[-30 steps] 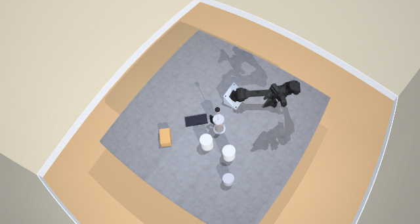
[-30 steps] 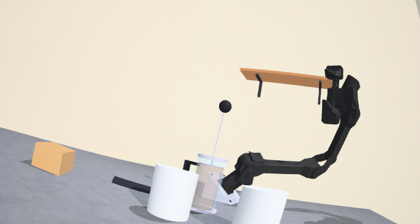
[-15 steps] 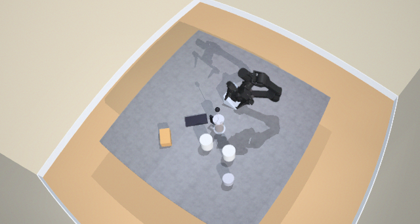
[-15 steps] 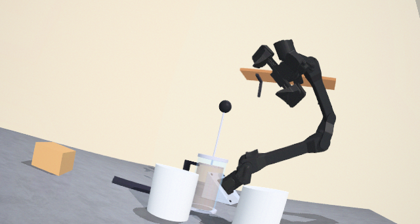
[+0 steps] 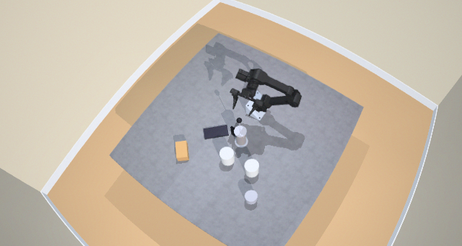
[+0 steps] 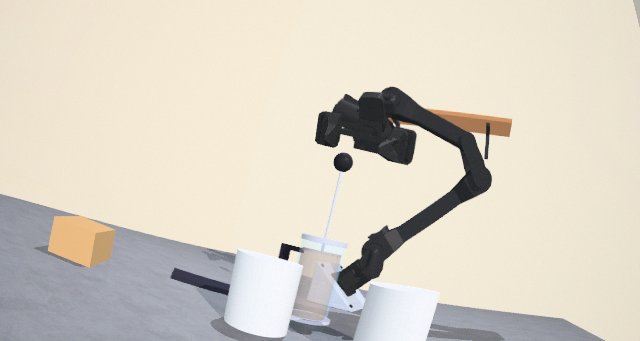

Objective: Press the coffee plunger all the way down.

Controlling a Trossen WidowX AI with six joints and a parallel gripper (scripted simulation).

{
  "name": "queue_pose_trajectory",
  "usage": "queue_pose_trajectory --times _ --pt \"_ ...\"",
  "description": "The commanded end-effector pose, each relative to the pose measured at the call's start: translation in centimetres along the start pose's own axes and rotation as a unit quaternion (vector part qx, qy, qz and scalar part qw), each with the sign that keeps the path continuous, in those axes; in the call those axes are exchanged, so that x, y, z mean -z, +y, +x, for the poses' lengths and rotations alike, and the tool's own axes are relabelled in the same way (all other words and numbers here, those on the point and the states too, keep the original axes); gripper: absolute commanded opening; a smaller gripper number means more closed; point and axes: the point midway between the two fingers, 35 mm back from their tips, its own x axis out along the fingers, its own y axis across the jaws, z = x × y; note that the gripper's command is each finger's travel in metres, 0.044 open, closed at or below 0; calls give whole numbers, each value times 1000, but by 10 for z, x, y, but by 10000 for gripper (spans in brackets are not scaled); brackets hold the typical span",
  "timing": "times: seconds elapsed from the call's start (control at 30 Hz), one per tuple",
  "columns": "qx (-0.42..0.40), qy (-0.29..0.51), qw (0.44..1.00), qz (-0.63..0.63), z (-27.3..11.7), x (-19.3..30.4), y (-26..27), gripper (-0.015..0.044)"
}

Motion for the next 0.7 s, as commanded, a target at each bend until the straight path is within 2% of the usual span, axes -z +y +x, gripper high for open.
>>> queue_pose_trajectory --times 0.0,0.67 --pt "-14 15 1000 0 7 15 0 440" --pt "-20 18 999 17 31 16 -1 440"
